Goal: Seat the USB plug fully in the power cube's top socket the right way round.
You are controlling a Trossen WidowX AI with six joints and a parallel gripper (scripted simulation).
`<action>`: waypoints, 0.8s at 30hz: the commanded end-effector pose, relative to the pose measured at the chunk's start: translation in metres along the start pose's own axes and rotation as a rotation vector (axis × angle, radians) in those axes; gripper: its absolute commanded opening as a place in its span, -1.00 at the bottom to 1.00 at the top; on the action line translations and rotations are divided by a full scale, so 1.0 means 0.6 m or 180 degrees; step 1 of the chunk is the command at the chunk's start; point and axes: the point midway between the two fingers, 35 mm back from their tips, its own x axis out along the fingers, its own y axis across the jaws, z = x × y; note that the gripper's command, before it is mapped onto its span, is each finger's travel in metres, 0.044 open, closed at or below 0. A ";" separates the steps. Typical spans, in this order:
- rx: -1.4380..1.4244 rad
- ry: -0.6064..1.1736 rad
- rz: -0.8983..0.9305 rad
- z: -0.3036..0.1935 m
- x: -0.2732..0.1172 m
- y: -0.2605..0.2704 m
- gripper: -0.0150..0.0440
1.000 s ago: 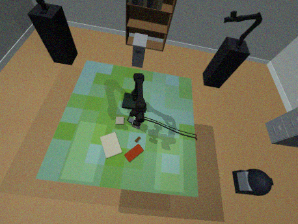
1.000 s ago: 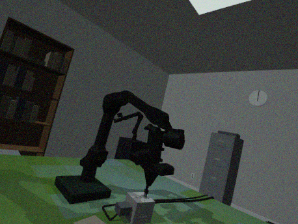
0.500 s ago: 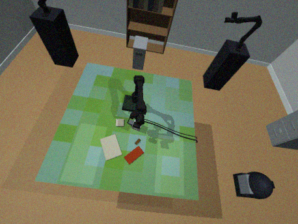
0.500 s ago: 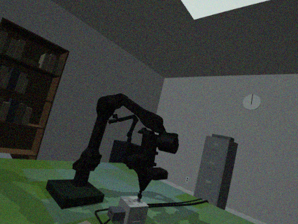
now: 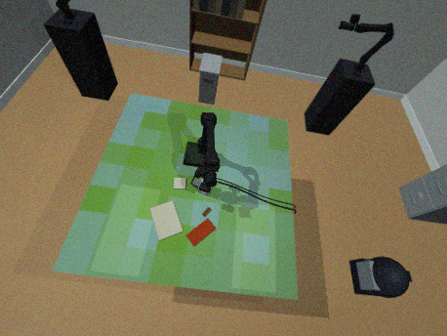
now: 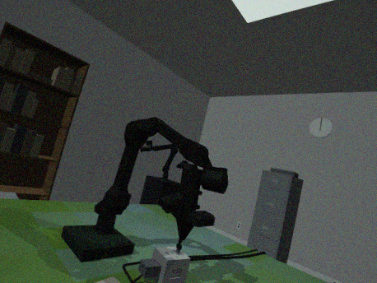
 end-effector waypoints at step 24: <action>-0.0010 0.0016 -0.0004 -0.001 0.006 0.000 -0.49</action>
